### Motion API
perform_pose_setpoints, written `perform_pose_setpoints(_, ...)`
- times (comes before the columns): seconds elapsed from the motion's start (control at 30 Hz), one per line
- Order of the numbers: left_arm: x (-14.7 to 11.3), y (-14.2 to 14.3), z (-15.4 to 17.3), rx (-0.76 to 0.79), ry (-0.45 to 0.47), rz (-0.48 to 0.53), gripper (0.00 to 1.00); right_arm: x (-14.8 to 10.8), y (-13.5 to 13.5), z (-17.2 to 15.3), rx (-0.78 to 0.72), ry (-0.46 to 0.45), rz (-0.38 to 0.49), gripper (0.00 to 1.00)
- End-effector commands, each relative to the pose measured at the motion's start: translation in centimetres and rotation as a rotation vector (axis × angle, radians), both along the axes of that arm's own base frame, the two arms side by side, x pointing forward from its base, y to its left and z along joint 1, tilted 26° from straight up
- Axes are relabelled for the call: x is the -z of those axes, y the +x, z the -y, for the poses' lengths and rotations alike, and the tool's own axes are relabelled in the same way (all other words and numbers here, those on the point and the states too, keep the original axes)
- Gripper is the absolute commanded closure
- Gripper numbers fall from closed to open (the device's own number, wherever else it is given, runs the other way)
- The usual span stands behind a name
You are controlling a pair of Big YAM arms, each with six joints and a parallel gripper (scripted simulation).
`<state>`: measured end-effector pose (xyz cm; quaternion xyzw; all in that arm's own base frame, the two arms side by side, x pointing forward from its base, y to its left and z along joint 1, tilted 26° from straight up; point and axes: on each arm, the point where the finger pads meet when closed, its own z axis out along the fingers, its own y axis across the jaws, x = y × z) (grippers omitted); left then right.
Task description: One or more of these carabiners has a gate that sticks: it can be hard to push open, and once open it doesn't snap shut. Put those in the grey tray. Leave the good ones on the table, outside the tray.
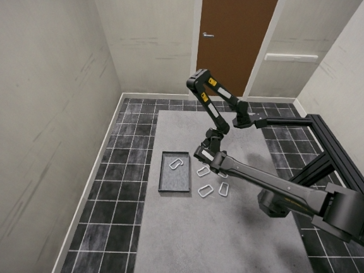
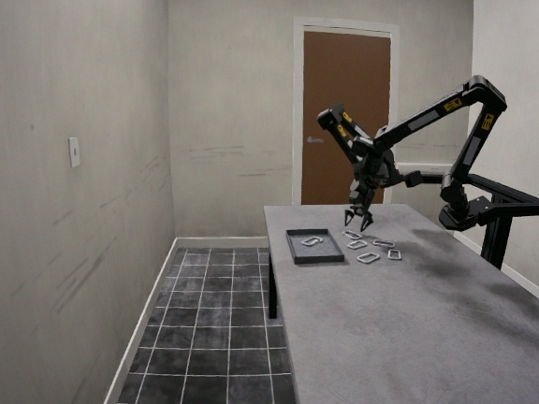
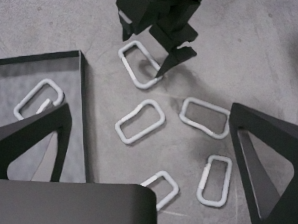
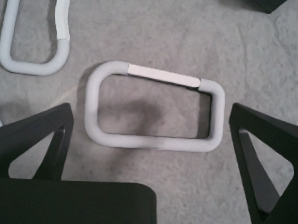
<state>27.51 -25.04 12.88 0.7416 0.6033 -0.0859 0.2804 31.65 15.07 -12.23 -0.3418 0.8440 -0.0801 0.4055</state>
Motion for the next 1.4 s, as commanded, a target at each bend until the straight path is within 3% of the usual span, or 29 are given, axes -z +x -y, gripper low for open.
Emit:
perform_pose_setpoints(0.0, -1.6, 0.9, 0.7, 0.015, -0.017, 0.036, 0.00, -0.5, 0.3, 0.2, -0.003, 0.000, 0.017, 0.00)
perform_pose_setpoints(0.03, -1.6, 0.9, 0.7, 0.015, -0.017, 0.036, 0.00, -0.5, 0.3, 0.2, -0.003, 0.000, 0.017, 0.00)
perform_pose_setpoints(0.1, -2.9, 1.2, 0.9, 0.024, -0.024, 0.056, 0.00, -1.1, 1.5, -0.2, -0.011, -0.003, 0.043, 0.21)
perform_pose_setpoints(0.2, -3.3, 1.2, 0.2, 0.009, 0.018, 0.052, 0.00, -0.9, 2.7, -0.1, 0.000, 0.003, 0.028, 0.21)
perform_pose_setpoints(0.27, -3.4, 0.9, 0.0, 0.014, 0.064, 0.059, 0.00, -0.8, 2.9, -2.4, -0.010, 0.036, 0.007, 0.21)
perform_pose_setpoints(0.37, -3.0, 1.0, -0.2, 0.011, 0.096, 0.050, 0.00, -0.6, 3.2, -3.3, -0.007, 0.045, -0.007, 0.21)
perform_pose_setpoints(0.53, -3.2, 1.0, -1.4, -0.006, 0.207, 0.069, 0.00, 0.0, 4.8, -8.6, 0.040, 0.042, -0.116, 0.21)
perform_pose_setpoints(0.67, -3.4, 1.5, -2.1, -0.026, 0.231, 0.075, 0.00, -0.1, 5.3, -11.1, 0.094, 0.000, -0.198, 0.21)
perform_pose_setpoints(0.83, -3.4, 1.5, -2.1, -0.026, 0.233, 0.076, 0.00, 1.0, 5.2, -10.5, 0.215, -0.082, -0.312, 0.21)
perform_pose_setpoints(0.9, -3.4, 1.5, -2.1, -0.026, 0.233, 0.076, 0.00, 1.0, 5.2, -10.5, 0.215, -0.082, -0.312, 0.21)
perform_pose_setpoints(1.1, -3.4, 1.6, -2.0, -0.027, 0.230, 0.080, 0.00, 1.9, 3.9, -9.0, 0.349, -0.191, -0.425, 0.21)
perform_pose_setpoints(1.23, -3.4, 1.6, -2.0, -0.027, 0.230, 0.080, 0.00, 2.8, 1.4, -10.7, 0.335, -0.238, -0.461, 0.21)
perform_pose_setpoints(1.37, -3.4, 1.6, -2.0, -0.027, 0.230, 0.080, 0.00, 3.4, 1.2, -11.5, 0.366, -0.234, -0.451, 0.21)
